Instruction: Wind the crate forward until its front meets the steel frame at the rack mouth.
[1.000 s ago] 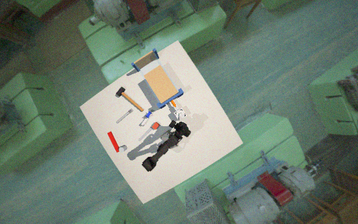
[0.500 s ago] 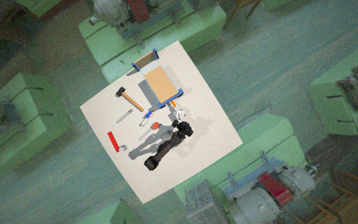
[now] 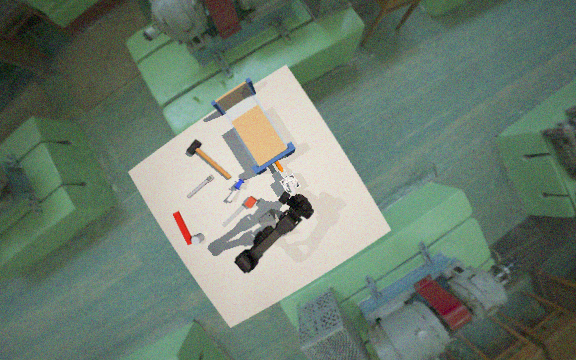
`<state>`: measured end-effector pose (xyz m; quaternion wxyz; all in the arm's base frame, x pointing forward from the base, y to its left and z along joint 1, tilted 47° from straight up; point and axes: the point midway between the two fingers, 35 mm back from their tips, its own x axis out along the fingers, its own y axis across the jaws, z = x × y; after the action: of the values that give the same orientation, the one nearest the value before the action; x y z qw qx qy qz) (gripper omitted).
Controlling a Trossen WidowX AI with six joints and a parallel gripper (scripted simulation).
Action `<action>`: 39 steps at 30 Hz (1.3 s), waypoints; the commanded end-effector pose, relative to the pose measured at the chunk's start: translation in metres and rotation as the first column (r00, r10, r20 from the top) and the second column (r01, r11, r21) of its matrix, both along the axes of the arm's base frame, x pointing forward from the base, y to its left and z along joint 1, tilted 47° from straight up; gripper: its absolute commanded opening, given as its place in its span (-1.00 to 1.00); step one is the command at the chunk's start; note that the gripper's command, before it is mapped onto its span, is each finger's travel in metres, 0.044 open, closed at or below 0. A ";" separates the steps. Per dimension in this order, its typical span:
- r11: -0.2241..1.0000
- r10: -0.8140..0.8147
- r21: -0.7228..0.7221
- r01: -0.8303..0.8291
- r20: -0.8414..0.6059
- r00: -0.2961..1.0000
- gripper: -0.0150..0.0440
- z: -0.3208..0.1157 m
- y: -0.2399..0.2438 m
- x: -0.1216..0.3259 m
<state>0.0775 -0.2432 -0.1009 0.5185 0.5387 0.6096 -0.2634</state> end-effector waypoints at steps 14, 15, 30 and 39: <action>1.000 0.011 -0.013 -0.011 -0.009 1.000 -0.49 -0.019 -0.017 -0.002; 1.000 0.011 -0.013 -0.011 -0.009 1.000 -0.49 -0.020 -0.017 -0.002; 1.000 0.007 -0.008 -0.007 -0.012 1.000 -0.49 -0.031 -0.032 0.001; 1.000 0.007 -0.008 -0.007 -0.012 1.000 0.31 -0.032 -0.032 0.001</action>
<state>0.0803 -0.2735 -0.1317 0.5173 0.5378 0.6119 -0.2622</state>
